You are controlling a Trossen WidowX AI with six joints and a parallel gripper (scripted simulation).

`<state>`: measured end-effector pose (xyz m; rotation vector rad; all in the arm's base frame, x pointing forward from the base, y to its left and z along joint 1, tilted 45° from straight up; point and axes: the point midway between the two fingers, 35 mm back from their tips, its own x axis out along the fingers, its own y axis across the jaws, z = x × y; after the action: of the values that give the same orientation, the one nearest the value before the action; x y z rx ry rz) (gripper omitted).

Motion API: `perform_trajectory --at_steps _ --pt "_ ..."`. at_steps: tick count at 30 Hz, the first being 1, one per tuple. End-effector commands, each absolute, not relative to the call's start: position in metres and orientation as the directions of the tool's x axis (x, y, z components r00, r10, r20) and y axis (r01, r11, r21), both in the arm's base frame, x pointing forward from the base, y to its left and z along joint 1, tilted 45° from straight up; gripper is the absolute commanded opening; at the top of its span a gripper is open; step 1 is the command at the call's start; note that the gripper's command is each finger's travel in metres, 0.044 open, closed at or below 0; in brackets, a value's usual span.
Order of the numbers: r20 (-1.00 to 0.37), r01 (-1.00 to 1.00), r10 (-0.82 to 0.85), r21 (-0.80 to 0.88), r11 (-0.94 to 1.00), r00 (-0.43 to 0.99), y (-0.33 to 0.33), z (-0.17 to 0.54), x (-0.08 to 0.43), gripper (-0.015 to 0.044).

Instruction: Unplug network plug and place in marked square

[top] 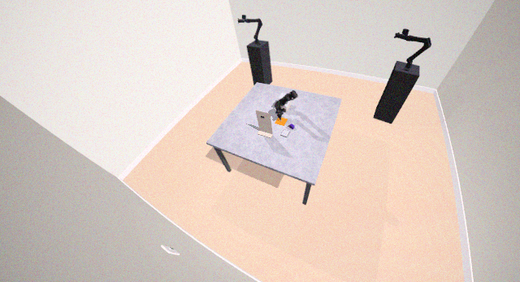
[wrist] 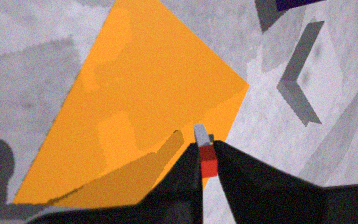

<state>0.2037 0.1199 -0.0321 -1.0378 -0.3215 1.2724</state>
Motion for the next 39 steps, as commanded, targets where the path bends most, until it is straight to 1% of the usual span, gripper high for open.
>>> perform_trajectory --at_steps 1,39 --pt "-0.334 -0.636 0.886 -0.77 -0.059 0.322 0.121 -0.035 0.202 0.0" --pt "-0.319 -0.634 0.89 -0.772 -0.045 0.326 0.134 -0.035 0.199 0.0"
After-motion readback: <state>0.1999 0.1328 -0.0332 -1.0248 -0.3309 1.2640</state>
